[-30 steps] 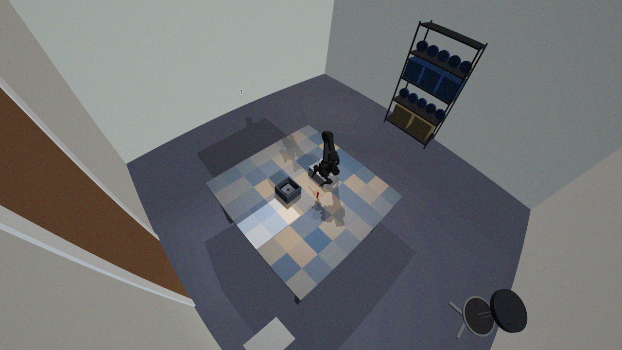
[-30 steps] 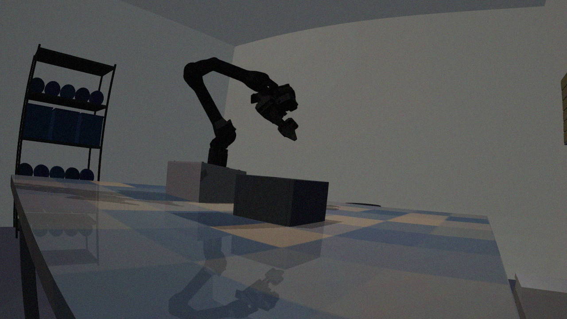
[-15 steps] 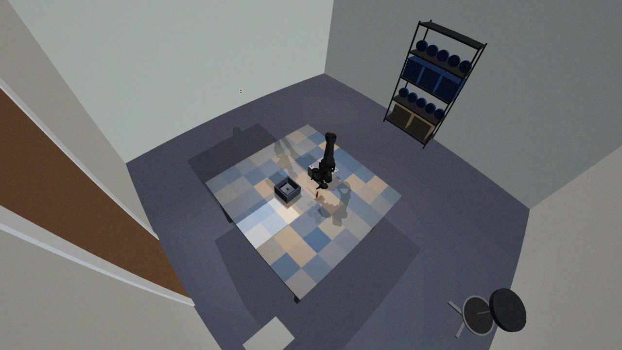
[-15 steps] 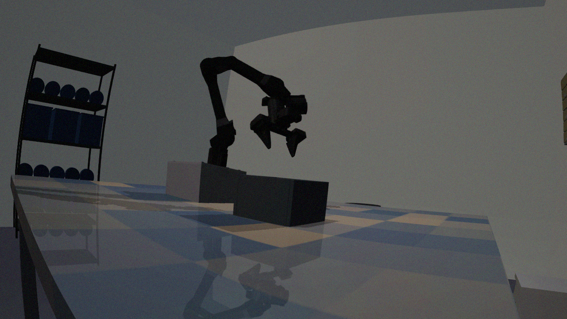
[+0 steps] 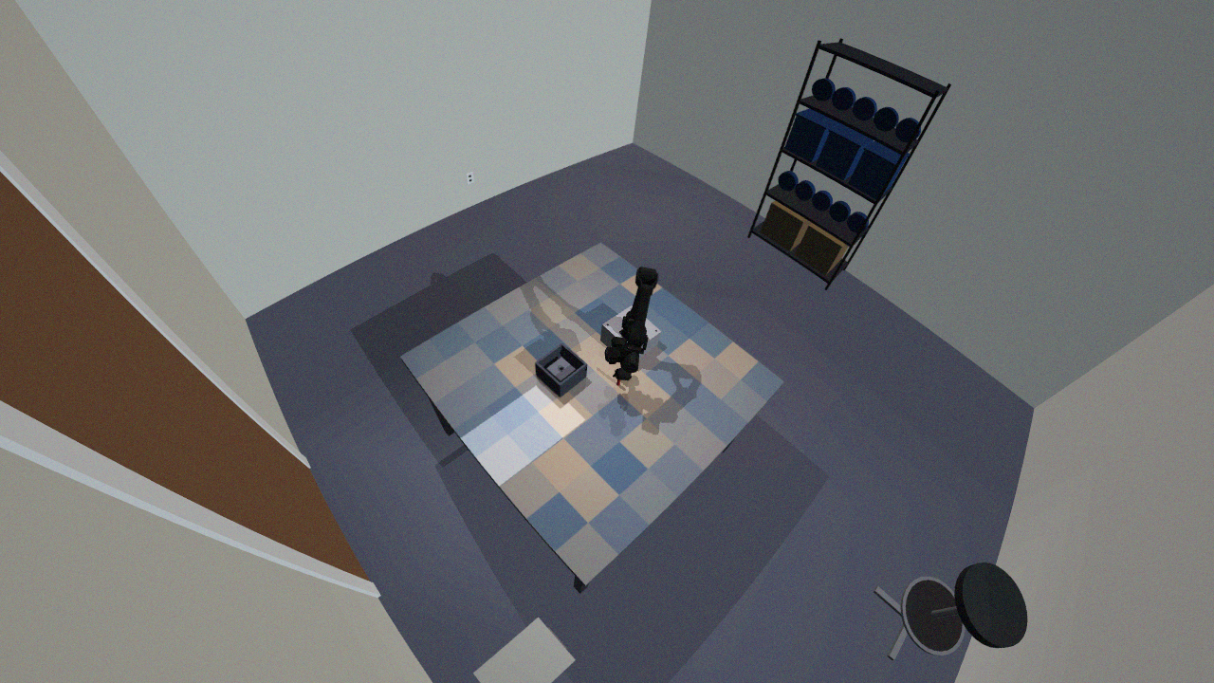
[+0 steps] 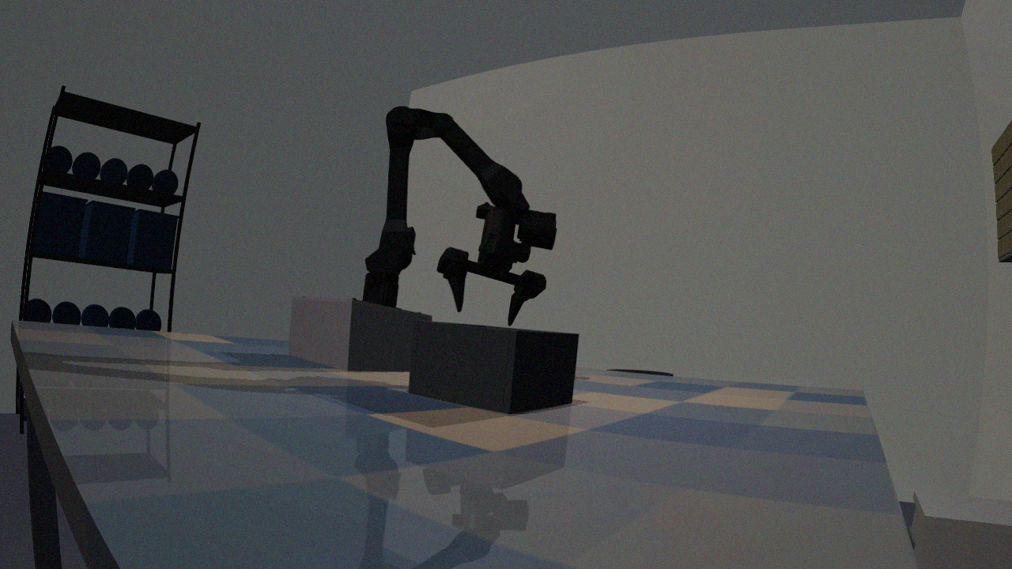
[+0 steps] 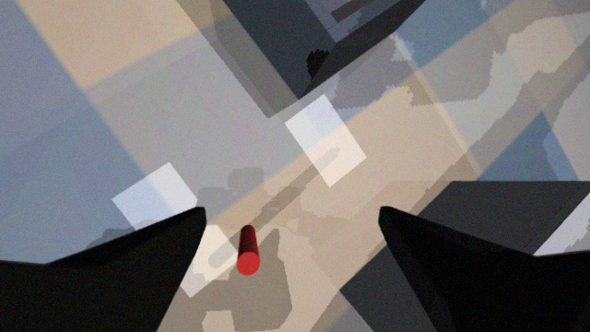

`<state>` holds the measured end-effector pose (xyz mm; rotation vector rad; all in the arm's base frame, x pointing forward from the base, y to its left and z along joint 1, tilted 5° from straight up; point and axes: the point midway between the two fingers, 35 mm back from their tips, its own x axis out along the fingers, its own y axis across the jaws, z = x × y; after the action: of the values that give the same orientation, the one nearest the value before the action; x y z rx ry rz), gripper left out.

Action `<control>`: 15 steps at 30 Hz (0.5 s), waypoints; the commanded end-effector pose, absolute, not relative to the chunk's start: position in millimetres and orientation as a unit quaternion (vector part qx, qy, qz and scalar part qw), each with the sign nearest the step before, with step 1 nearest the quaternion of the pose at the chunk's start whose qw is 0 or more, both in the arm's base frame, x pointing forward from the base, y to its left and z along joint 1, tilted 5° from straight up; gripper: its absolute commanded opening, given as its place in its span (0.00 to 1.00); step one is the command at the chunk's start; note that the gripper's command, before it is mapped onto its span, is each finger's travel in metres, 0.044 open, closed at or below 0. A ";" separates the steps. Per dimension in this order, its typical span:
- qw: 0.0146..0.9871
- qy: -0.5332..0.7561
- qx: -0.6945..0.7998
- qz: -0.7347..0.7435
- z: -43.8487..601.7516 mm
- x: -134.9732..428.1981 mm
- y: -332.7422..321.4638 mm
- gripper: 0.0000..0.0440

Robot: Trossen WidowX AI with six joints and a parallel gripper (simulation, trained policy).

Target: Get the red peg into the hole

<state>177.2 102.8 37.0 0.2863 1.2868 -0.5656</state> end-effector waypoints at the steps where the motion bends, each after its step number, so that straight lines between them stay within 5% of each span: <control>1: 0.738 0.595 0.151 -0.280 22.4 174.8 102.9 1.00; 15: 0.716 0.588 0.233 -0.297 -30.1 173.0 116.9 1.00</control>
<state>175.8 115.0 -22.4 0.4926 1.2964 -0.6542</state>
